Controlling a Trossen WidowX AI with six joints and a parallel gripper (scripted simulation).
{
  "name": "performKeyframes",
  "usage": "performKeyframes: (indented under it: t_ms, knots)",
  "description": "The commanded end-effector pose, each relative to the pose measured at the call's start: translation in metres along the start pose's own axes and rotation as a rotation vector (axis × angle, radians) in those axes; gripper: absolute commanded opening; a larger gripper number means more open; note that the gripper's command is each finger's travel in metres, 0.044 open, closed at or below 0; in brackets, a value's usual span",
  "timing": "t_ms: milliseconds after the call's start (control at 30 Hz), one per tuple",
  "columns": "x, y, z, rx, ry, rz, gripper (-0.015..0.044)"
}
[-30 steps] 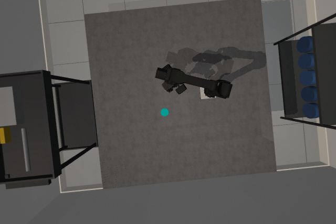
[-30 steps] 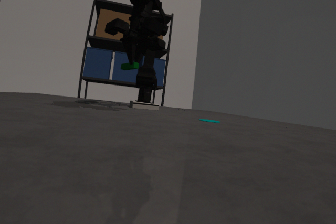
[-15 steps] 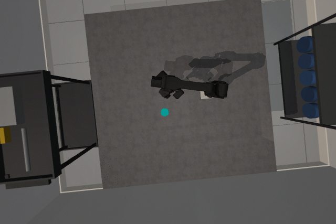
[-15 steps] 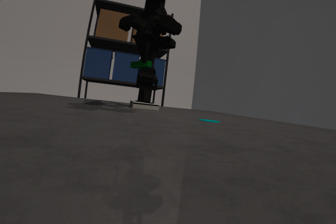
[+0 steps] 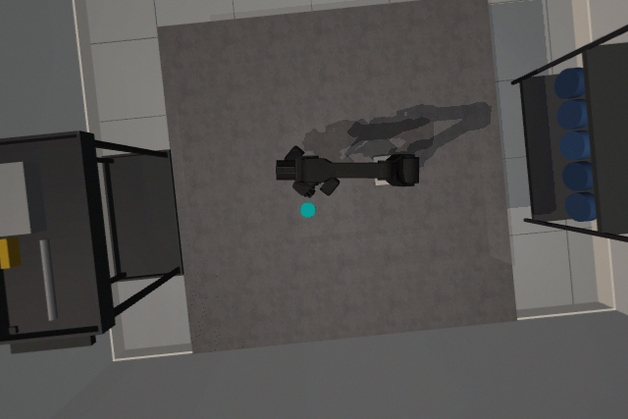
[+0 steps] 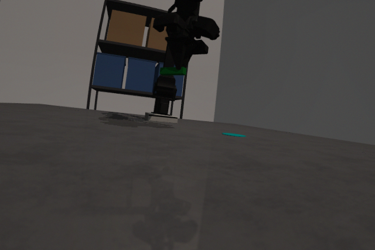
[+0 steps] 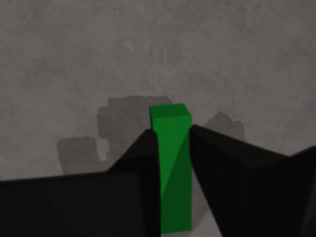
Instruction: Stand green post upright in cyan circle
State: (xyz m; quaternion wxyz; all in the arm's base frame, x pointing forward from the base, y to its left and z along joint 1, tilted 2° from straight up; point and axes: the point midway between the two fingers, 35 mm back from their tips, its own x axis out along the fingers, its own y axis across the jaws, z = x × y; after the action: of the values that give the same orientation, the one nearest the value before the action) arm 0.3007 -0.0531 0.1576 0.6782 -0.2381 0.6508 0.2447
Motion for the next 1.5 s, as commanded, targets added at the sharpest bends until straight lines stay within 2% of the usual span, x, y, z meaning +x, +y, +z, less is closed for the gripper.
performKeyframes:
  t_ms: [0, 1467]
  knots:
    - [-0.001, 0.004, 0.014, -0.033, -0.003, 0.005, 0.0023]
    - [-0.007, 0.081, 0.126, -0.392, -0.019, 0.012, 0.0023]
